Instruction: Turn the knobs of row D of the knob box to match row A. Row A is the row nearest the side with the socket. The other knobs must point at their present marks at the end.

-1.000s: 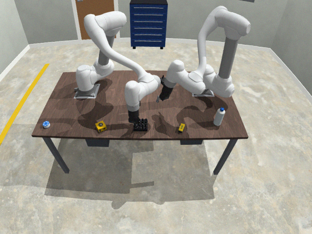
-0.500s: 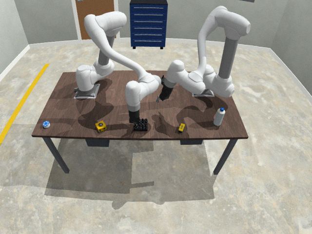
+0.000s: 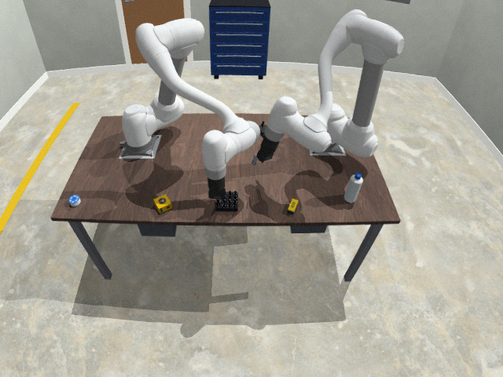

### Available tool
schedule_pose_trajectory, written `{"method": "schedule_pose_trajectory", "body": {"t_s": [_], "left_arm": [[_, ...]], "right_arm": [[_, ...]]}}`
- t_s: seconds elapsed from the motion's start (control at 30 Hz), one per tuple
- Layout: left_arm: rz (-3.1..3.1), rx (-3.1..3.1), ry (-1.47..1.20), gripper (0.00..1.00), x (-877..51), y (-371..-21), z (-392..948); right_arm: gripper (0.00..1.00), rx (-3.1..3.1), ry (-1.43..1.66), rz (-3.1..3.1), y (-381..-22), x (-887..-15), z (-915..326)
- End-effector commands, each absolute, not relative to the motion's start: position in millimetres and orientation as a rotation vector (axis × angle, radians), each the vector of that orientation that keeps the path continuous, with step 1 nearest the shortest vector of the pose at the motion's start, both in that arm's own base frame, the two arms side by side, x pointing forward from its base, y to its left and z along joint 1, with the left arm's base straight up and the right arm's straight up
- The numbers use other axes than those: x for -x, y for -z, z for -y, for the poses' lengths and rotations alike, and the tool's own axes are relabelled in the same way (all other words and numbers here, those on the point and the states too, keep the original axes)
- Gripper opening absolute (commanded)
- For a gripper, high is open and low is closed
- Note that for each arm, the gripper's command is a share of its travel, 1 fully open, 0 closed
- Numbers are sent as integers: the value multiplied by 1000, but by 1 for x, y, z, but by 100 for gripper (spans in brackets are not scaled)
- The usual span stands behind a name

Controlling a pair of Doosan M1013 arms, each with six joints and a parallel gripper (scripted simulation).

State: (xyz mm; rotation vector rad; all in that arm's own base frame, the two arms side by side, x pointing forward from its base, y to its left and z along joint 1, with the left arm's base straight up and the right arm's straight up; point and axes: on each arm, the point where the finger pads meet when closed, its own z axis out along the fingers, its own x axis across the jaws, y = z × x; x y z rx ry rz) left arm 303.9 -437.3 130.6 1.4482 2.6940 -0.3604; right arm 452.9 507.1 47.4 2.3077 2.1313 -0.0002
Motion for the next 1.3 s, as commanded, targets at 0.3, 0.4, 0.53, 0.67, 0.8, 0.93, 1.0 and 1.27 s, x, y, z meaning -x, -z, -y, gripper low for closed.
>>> {"method": "schedule_pose_trajectory", "body": {"t_s": [0.3,0.4,0.53,0.67,0.8,0.93,1.0,1.27], "left_arm": [[-2693,-1448,360,100,-304,-131,438],[-2693,-1448,360,100,-304,-131,438],[-2693,-1448,360,100,-304,-131,438],[-2693,-1448,360,100,-304,-131,438],[-2693,-1448,360,100,-304,-131,438],[-2693,-1448,360,100,-304,-131,438],[-2693,-1448,360,100,-304,-131,438],[-2693,-1448,360,100,-304,-131,438]], "right_arm": [[46,-2308,-2,-2132,-48,-453,-508],[46,-2308,-2,-2132,-48,-453,-508],[46,-2308,-2,-2132,-48,-453,-508],[46,-2308,-2,-2132,-48,-453,-508],[46,-2308,-2,-2132,-53,-453,-508],[46,-2308,-2,-2132,-69,-453,-508],[46,-2308,-2,-2132,-78,-453,-508],[46,-2308,-2,-2132,-86,-453,-508]]}}
